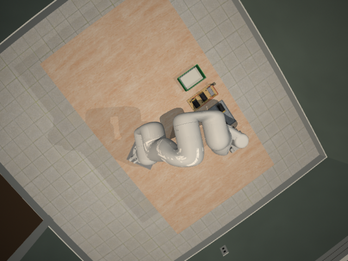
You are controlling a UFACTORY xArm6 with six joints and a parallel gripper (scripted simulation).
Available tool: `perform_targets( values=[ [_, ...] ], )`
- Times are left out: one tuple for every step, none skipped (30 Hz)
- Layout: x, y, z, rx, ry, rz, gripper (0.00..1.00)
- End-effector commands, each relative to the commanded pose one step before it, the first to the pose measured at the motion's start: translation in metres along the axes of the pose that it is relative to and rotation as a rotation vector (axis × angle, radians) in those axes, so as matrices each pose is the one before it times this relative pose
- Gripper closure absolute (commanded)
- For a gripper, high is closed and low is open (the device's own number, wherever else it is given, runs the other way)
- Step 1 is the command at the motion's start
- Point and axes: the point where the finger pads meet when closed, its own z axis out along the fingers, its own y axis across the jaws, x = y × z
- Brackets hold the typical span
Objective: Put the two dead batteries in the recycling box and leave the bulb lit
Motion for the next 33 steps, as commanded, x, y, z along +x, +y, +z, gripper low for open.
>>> perform_targets(
  values=[
    [0.01613,0.00515,-0.00125,0.0114,-0.0078,-0.00597,0.72],
    [0.00002,0.00001,0.0,0.0,0.0,0.0,0.72],
    [0.0,0.0,0.0,0.0,0.0,0.0,0.72],
    [0.0,0.0,0.0,0.0,0.0,0.0,0.72],
    [0.0,0.0,0.0,0.0,0.0,0.0,0.72],
    [0.0,0.0,0.0,0.0,0.0,0.0,0.72],
    [0.0,0.0,0.0,0.0,0.0,-0.00001,0.72],
    [0.0,0.0,0.0,0.0,0.0,-0.00005,0.72],
    [0.0,0.0,0.0,0.0,0.0,-0.00012,0.72],
    [0.0,0.0,0.0,0.0,0.0,-0.00018,0.72],
    [0.0,0.0,0.0,0.0,0.0,-0.00024,0.72],
    [0.0,0.0,0.0,0.0,0.0,-0.00026,0.72],
    [0.0,0.0,0.0,0.0,0.0,-0.00026,0.72],
    [0.0,0.0,0.0,0.0,0.0,-0.00024,0.72],
    [0.0,0.0,0.0,0.0,0.0,-0.00018,0.72],
    [0.0,0.0,0.0,0.0,0.0,-0.00012,0.72],
    [0.0,0.0,0.0,0.0,0.0,-0.00005,0.72],
    [0.0,0.0,0.0,0.0,0.0,-0.00001,0.72],
    [0.0,0.0,0.0,0.0,0.0,0.0,0.72],
    [0.0,0.0,0.0,0.0,0.0,0.0,0.72],
    [0.0,0.0,0.0,0.0,0.0,0.0,0.72],
    [0.0,0.0,0.0,0.0,0.0,0.0,0.72],
    [0.0,0.0,0.0,0.0,0.0,0.0,0.72],
    [0.0,0.0,0.0,0.0,0.0,0.0,0.72],
    [0.0,0.0,0.0,0.0,0.0,0.0,0.72],
    [0.0,0.0,0.00053,0.00001,-0.00001,0.0,0.72],
    [0.0,0.0,0.00313,0.00001,-0.00001,0.0,0.72],
    [0.0,0.0,0.0068,0.0,0.0,0.0,0.72],
    [0.0,0.0,0.01019,0.0,-0.00001,0.0,0.72],
    [0.0,0.0,0.01243,0.0,0.00001,0.0,0.72],
    [0.0,-0.00001,0.01306,0.00001,-0.00001,0.0,0.72],
    [0.0,0.00001,0.01204,-0.00002,0.00002,0.0,0.72],
    [0.0,0.0,0.0096,0.0,0.0,0.0,0.72]
  ],
)
